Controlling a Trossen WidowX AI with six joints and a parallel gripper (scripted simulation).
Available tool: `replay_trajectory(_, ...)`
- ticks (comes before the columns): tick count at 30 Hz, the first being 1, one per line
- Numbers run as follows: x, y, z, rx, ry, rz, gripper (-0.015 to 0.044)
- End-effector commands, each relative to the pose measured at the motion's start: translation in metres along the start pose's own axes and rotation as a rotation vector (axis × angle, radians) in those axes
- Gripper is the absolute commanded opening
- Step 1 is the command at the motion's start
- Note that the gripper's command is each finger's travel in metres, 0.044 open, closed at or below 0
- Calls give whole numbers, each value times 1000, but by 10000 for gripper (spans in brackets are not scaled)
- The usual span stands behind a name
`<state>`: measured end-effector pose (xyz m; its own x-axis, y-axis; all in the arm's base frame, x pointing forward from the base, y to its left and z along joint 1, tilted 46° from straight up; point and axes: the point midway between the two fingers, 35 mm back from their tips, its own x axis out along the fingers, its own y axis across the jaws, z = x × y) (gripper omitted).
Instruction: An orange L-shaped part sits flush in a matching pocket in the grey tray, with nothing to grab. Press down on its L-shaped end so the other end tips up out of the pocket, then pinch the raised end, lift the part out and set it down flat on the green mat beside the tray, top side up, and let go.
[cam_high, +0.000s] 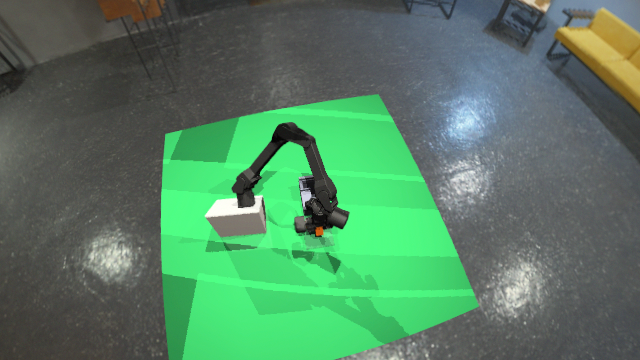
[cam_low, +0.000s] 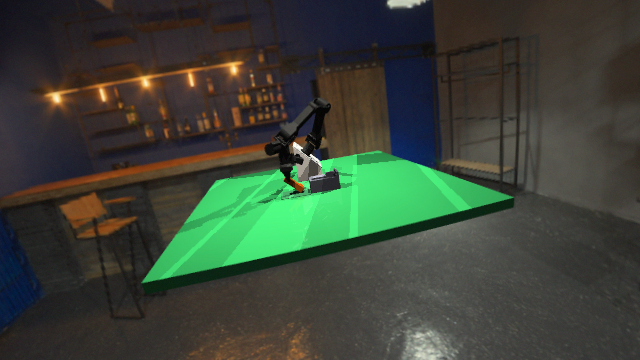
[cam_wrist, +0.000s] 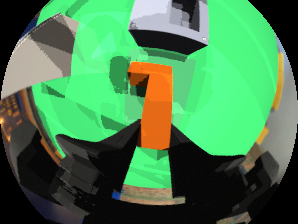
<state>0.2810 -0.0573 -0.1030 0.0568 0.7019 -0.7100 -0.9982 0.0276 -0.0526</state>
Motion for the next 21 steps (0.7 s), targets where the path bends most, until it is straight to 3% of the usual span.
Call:
replay_trajectory(1,0,0,0,0,0,0,105)
replay_trajectory(7,-4,-1,0,0,1,0,263)
replay_trajectory(12,-57,-3,-2,4,4,-2,394)
replay_trajectory(15,-88,0,-1,5,1,-3,400)
replay_trajectory(21,-84,-2,-3,10,8,-22,400)
